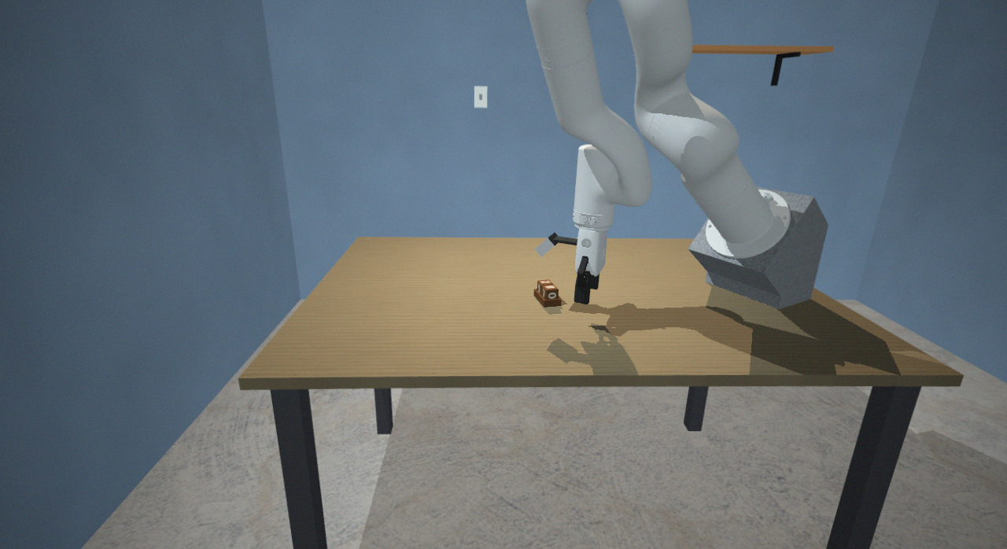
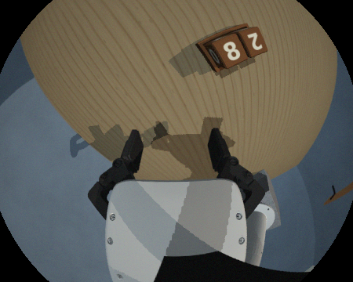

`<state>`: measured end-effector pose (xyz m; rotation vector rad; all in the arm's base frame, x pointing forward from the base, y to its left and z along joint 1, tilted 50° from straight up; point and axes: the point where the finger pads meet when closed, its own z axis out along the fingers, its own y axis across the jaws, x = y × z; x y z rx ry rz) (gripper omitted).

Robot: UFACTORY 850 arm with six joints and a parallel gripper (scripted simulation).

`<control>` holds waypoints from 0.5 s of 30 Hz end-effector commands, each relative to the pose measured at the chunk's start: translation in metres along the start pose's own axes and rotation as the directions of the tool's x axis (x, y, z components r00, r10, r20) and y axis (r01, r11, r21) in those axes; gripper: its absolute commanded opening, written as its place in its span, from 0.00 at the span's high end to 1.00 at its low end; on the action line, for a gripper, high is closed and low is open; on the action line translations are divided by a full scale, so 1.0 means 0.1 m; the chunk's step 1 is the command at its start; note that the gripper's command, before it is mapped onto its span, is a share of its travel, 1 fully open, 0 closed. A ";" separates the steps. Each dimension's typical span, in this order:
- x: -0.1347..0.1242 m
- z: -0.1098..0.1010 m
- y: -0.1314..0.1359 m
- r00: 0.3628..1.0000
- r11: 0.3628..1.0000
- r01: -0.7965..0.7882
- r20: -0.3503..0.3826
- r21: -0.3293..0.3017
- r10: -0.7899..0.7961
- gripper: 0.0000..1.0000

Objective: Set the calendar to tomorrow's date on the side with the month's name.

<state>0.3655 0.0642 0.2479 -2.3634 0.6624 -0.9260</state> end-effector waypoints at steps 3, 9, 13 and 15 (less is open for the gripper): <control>0.13 0.00 -0.07 0.999 0.999 -0.034 0.013 0.002 0.034 0.00; 0.14 0.00 -0.08 0.992 0.992 -0.125 0.013 0.001 0.124 0.00; 0.21 0.00 -0.12 0.968 0.968 -0.250 0.013 -0.001 0.250 0.00; 0.33 0.00 -0.19 0.968 0.968 -0.250 0.013 -0.001 0.250 0.00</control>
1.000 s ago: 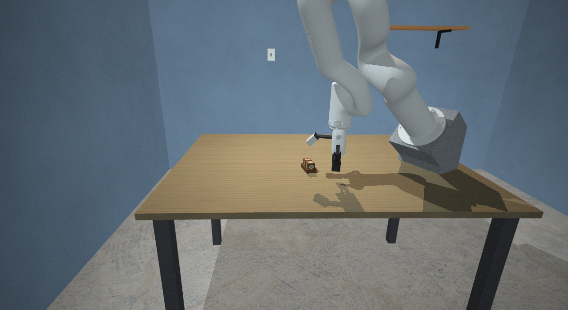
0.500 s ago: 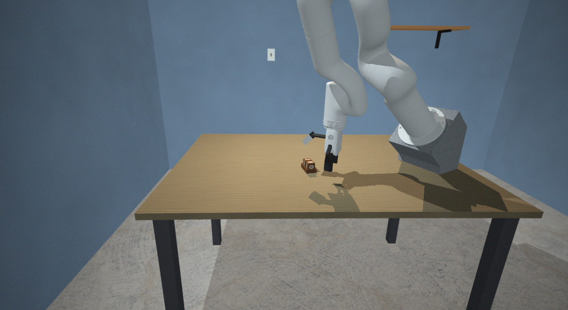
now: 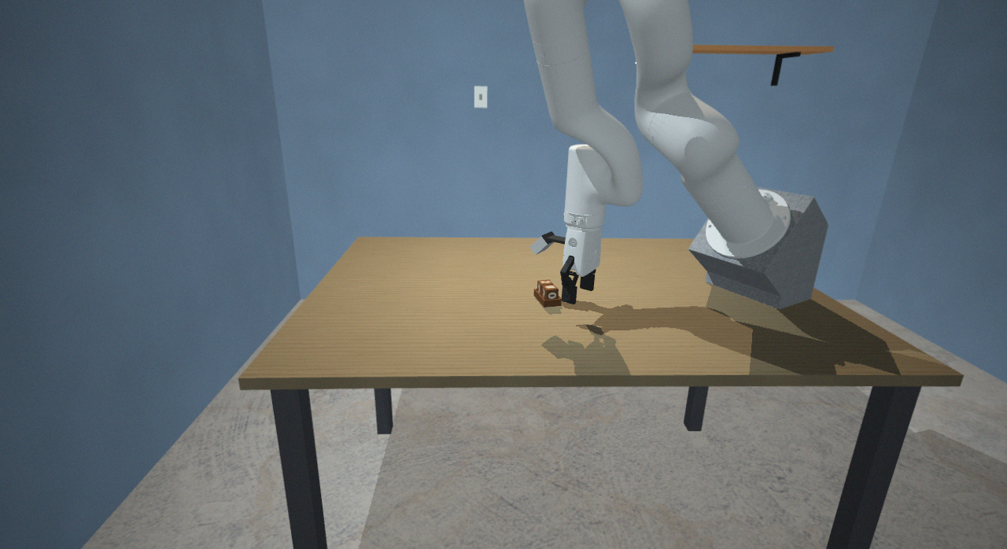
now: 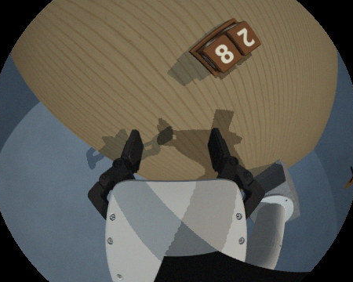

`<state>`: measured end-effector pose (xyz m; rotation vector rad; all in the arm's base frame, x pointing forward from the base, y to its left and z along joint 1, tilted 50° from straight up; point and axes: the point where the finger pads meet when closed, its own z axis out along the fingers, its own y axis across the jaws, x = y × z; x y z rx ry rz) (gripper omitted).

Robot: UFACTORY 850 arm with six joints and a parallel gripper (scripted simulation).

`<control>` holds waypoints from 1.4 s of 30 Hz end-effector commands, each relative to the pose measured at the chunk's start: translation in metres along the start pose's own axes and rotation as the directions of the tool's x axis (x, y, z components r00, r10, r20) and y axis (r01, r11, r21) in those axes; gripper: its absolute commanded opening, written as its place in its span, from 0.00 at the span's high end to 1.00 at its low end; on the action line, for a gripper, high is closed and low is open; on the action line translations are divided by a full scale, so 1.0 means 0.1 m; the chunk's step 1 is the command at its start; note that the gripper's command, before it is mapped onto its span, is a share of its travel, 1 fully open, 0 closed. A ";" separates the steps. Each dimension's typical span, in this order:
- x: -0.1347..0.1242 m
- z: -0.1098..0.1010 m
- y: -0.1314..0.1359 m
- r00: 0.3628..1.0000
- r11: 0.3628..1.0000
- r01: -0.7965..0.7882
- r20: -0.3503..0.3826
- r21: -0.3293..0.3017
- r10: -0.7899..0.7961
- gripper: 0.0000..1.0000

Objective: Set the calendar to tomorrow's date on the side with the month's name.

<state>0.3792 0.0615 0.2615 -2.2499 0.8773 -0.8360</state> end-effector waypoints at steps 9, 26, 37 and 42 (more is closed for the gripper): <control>0.19 0.00 -0.17 0.993 0.993 -0.119 0.011 -0.001 0.119 0.00; 0.40 0.00 -0.36 0.941 0.941 -0.338 0.010 -0.003 0.338 0.00; 0.61 0.01 -0.54 0.876 0.876 -0.482 0.010 -0.005 0.482 0.00; 0.61 0.01 -0.55 0.847 0.847 -0.531 0.010 -0.005 0.531 0.00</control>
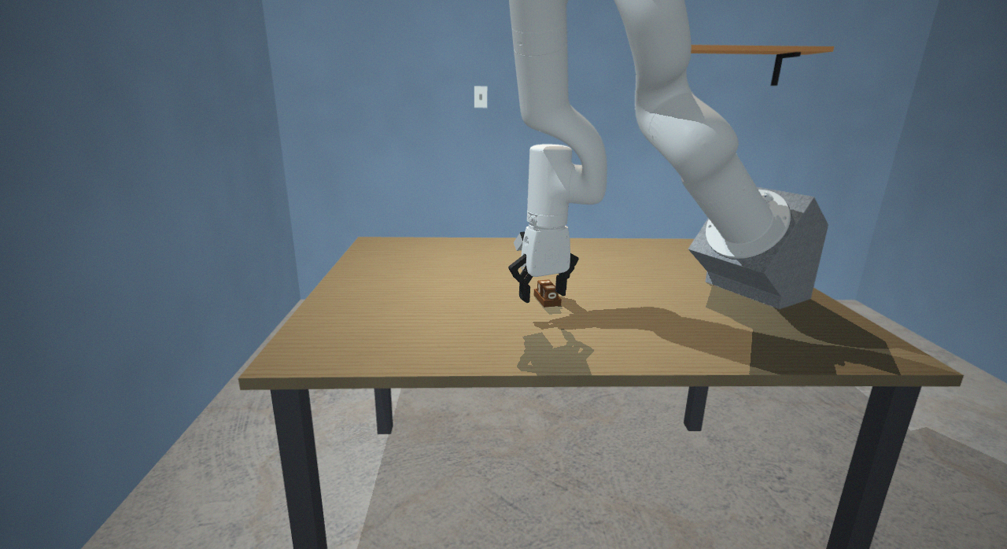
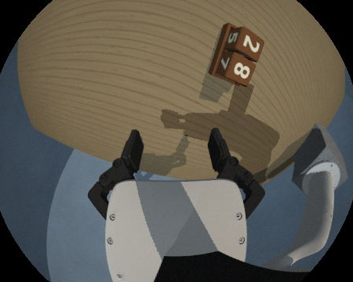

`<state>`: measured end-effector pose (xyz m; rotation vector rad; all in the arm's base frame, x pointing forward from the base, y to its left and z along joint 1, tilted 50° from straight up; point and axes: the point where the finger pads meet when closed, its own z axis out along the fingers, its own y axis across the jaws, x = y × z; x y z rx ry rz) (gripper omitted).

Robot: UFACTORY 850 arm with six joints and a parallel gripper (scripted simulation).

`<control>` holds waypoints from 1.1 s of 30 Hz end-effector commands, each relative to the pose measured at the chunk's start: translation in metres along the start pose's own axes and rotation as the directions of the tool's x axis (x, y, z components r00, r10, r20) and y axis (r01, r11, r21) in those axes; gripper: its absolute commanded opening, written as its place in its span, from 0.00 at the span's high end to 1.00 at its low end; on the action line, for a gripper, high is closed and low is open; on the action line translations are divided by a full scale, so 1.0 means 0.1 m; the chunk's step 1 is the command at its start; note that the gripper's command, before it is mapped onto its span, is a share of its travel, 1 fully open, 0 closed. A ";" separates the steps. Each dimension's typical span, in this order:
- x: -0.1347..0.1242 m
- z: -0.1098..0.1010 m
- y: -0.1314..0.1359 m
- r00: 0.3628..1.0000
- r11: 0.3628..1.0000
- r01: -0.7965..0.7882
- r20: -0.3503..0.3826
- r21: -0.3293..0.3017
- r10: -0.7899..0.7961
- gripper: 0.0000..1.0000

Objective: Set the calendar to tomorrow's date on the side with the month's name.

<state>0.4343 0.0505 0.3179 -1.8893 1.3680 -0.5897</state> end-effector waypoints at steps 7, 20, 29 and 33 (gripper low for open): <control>0.02 0.00 -0.07 0.977 0.977 -0.215 0.005 -0.006 0.215 0.00; 0.10 0.00 -0.30 0.963 0.963 -0.270 0.005 -0.006 0.270 0.00; 0.19 0.00 -0.54 0.904 0.904 -0.427 0.004 -0.007 0.427 0.00; 0.19 0.01 -0.56 0.904 0.904 -0.427 0.004 -0.007 0.427 0.00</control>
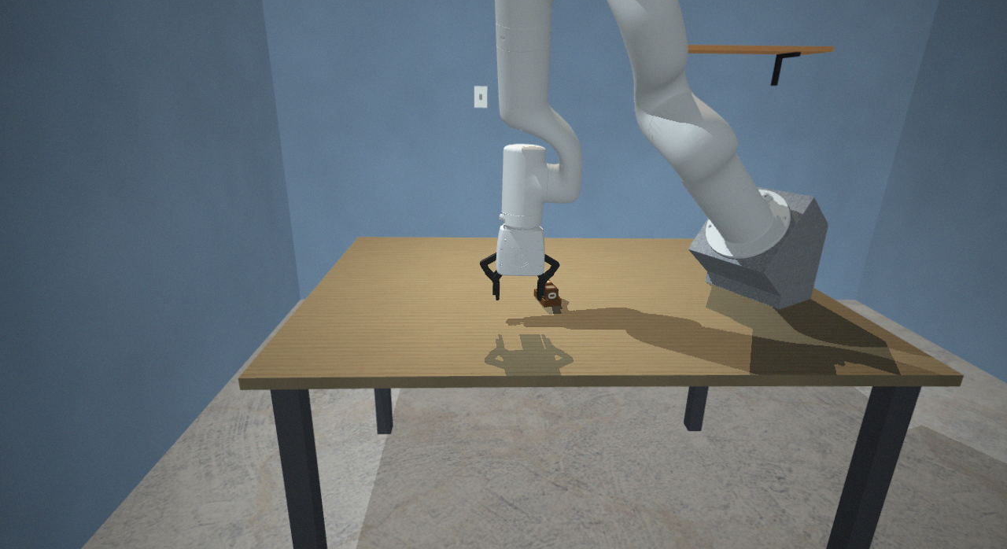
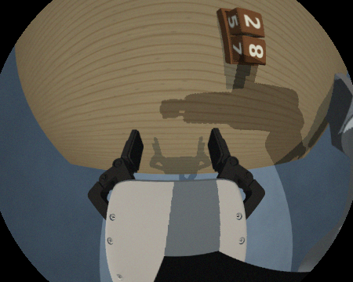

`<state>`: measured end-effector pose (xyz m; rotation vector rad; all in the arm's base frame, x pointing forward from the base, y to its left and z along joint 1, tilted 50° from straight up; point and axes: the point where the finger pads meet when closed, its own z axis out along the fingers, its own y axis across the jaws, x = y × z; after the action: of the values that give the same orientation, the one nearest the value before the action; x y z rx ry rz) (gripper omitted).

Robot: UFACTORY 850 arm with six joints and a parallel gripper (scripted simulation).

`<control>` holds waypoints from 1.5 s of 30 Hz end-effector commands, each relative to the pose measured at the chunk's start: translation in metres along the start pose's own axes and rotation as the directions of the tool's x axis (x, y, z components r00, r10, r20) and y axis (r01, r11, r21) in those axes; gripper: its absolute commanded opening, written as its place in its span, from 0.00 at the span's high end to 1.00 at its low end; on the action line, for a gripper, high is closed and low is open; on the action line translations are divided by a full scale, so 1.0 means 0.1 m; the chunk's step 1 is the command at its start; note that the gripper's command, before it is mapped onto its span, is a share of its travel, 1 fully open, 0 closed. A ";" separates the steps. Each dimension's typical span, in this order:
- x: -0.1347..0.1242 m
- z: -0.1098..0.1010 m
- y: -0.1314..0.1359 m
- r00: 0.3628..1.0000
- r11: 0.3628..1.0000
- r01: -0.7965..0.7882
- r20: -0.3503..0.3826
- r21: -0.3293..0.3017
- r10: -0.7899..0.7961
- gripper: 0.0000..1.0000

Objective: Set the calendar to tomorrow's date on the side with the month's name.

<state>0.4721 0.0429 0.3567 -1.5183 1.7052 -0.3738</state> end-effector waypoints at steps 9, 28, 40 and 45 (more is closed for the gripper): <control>0.00 0.11 -0.04 1.000 1.000 -0.008 0.003 -0.013 0.009 0.00; -0.01 0.38 -0.04 1.000 1.000 -0.008 0.003 -0.013 0.009 0.00; -0.01 0.38 -0.04 1.000 1.000 -0.008 0.003 -0.013 0.009 0.00; -0.01 0.38 -0.04 1.000 1.000 -0.008 0.003 -0.013 0.009 0.00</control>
<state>0.5015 0.0534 0.3352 -1.5202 1.7149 -0.3560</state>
